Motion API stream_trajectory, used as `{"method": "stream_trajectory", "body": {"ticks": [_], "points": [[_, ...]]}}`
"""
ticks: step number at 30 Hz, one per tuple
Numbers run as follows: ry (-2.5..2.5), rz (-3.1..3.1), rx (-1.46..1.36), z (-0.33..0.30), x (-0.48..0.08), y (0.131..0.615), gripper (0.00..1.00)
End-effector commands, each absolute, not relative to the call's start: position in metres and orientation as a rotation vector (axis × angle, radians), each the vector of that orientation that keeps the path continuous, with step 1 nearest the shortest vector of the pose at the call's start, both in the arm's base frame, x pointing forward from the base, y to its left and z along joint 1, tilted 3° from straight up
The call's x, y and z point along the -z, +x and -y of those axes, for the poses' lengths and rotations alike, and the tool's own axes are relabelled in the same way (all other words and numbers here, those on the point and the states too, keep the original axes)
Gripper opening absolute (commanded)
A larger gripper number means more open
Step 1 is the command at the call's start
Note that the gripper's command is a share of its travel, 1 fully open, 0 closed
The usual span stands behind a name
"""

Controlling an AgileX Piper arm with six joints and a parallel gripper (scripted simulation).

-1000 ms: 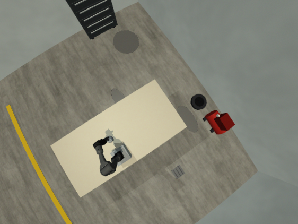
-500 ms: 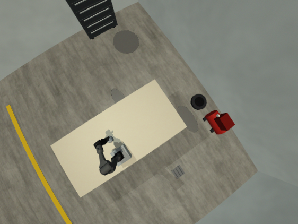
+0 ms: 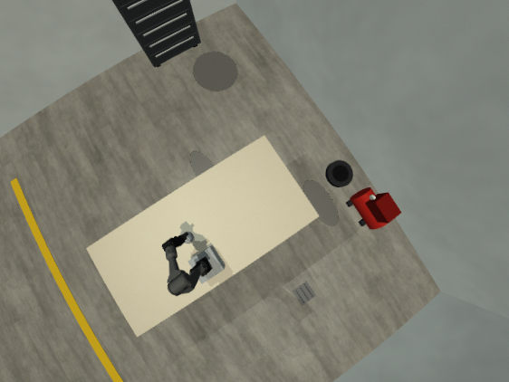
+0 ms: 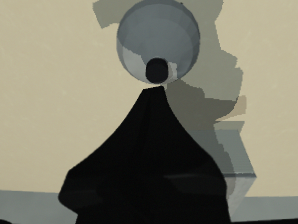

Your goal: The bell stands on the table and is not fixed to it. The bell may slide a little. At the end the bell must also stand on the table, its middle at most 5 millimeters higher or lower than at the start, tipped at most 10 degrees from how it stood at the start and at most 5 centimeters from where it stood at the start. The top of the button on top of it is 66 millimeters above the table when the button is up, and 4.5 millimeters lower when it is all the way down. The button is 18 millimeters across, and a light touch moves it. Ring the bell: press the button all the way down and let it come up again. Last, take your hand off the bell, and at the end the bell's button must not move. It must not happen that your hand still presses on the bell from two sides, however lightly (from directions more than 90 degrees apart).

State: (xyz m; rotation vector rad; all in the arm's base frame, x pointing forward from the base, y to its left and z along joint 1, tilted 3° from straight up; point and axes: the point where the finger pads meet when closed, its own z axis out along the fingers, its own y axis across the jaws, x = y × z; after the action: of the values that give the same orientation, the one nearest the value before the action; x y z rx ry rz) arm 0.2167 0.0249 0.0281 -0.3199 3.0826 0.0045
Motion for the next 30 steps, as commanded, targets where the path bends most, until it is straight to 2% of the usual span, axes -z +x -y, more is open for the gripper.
{"method": "stream_trajectory", "body": {"ticks": [1, 30], "points": [[-0.322, -3.084, -0.004, -0.025, -0.024, 0.217, 0.0], [-0.321, -3.081, -0.004, -0.025, -0.006, 0.218, 0.0]]}}
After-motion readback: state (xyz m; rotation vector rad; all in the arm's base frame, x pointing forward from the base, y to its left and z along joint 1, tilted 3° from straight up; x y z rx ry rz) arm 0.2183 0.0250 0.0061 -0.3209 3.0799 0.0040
